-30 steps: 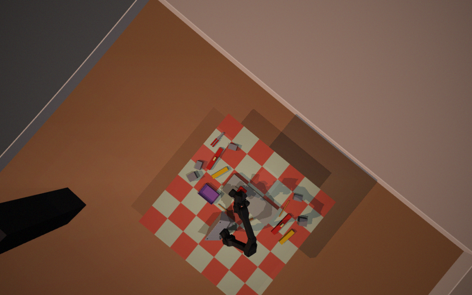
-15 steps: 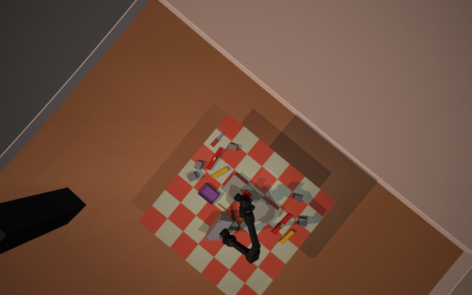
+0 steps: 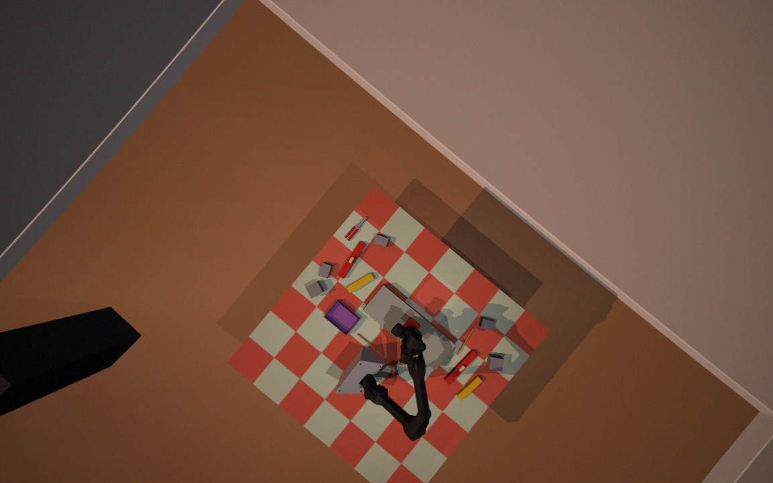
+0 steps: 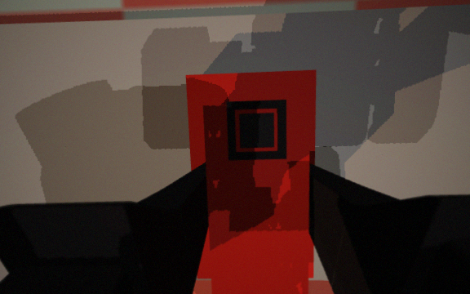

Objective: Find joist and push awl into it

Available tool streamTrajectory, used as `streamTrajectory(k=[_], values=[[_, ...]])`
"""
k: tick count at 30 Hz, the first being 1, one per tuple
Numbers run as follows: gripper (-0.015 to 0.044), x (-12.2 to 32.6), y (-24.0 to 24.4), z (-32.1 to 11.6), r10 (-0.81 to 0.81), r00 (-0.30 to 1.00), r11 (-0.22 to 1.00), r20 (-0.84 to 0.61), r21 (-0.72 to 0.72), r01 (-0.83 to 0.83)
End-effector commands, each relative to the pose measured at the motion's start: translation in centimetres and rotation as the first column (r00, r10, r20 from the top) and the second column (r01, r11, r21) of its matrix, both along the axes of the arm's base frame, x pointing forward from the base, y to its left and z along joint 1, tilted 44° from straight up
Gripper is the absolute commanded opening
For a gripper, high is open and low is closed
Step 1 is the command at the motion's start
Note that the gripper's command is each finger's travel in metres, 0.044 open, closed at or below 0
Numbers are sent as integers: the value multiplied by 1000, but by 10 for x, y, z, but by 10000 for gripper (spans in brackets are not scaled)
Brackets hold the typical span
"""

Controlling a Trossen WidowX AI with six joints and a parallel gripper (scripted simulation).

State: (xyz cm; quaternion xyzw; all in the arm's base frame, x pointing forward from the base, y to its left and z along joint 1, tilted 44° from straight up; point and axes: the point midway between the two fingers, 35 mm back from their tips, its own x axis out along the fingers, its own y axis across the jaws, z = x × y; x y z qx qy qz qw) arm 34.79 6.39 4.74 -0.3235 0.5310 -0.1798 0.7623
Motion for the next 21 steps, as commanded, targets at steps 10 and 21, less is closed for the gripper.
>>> streamTrajectory(k=[10, 21], values=[[0, 4, -40, 38, -5, 1000, 1000, 7, -7, 5], [0, 6, -70, 67, -5, 1000, 1000, 7, -8, 5]])
